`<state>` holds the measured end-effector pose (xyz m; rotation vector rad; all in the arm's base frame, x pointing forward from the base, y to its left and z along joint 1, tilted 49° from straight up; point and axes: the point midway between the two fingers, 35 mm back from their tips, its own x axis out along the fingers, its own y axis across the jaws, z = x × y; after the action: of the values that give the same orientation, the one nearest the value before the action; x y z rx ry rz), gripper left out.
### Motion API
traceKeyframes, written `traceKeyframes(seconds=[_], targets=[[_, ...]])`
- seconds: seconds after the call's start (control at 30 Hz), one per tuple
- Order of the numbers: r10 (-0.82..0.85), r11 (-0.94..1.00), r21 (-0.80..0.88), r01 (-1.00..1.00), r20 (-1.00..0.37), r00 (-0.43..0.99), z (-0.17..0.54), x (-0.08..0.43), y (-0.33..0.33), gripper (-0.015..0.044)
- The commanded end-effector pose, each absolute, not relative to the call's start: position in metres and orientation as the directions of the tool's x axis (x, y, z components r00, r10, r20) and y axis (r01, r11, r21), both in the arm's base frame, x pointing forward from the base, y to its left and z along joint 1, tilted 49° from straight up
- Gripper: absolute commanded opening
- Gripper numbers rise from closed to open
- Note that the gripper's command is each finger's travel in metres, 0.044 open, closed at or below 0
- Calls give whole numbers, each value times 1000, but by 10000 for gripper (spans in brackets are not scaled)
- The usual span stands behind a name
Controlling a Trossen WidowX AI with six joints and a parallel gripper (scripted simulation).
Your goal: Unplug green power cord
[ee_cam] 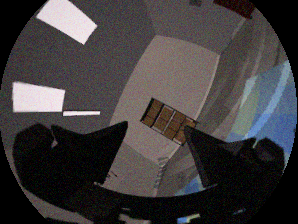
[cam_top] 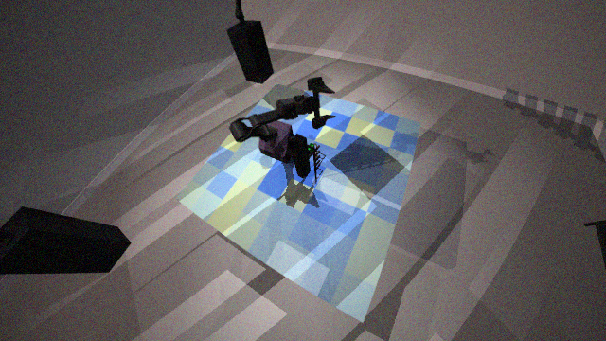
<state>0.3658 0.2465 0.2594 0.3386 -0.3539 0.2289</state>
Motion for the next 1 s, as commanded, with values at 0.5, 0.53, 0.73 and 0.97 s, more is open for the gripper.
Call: traceKeyframes(seconds=[0.5, 0.53, 0.73, 0.97], targets=[[-15, 828, -502, -251, -467, 884, 63, 409, 226, 160], [-38, 802, -531, -273, -503, 864, 54, 407, 221, 160], [-196, 648, -630, -428, -681, 706, 12, 385, 188, 160], [-400, 446, -619, -646, -784, 475, -15, 348, 143, 160]])
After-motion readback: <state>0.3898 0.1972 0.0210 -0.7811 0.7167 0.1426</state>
